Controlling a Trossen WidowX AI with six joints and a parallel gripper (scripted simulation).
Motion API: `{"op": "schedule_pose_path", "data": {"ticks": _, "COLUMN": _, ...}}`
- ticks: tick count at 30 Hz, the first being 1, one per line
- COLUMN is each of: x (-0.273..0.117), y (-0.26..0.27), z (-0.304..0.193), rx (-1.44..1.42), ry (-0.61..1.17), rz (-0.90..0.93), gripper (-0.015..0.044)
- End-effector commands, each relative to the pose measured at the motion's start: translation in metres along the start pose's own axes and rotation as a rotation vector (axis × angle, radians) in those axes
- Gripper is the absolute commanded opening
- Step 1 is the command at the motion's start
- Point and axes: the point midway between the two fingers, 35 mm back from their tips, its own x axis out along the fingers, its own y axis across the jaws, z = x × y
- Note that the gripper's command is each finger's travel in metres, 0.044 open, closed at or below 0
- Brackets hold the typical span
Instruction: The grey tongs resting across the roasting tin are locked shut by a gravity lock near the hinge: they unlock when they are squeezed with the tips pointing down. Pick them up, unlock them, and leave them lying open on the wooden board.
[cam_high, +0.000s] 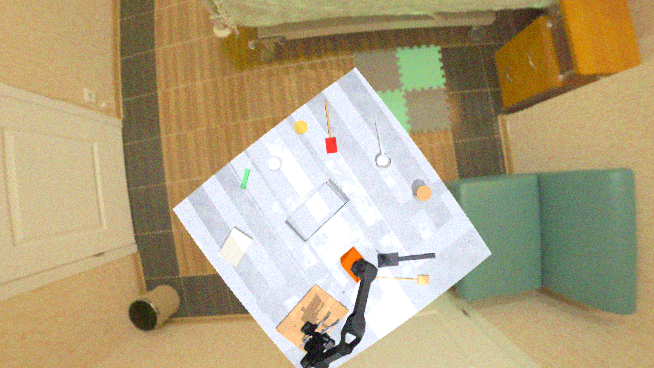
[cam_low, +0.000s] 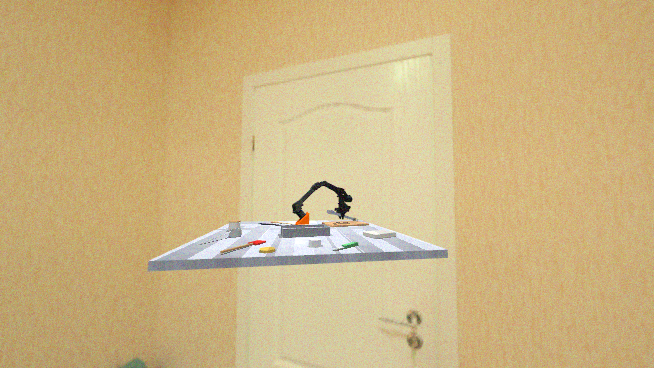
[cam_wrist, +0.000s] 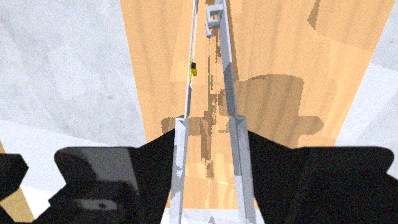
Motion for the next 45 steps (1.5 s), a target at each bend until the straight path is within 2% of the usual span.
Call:
{"op": "schedule_pose_path", "data": {"ticks": 1, "x": 0.0, "y": 0.0, "z": 0.0, "rx": 0.0, "ry": -0.001, "rz": 0.0, "gripper": 0.0323}}
{"op": "schedule_pose_path", "data": {"ticks": 6, "x": 0.0, "y": 0.0, "z": 0.0, "rx": 0.0, "ry": -0.001, "rz": 0.0, "gripper": 0.044}}
{"op": "schedule_pose_path", "data": {"ticks": 11, "x": -0.011, "y": -0.014, "z": 0.004, "rx": 0.001, "ry": -0.008, "rz": -0.001, "gripper": 0.044}}
{"op": "schedule_pose_path", "data": {"ticks": 19, "x": -0.074, "y": -0.127, "z": 0.004, "rx": 0.013, "ry": -0.029, "rz": -0.011, "gripper": 0.044}}
{"op": "schedule_pose_path", "data": {"ticks": 22, "x": -0.085, "y": -0.152, "z": -0.002, "rx": 0.015, "ry": -0.027, "rz": -0.013, "gripper": 0.044}}
{"op": "schedule_pose_path", "data": {"ticks": 45, "x": -0.085, "y": -0.154, "z": -0.003, "rx": 0.015, "ry": -0.027, "rz": -0.013, "gripper": 0.044}}
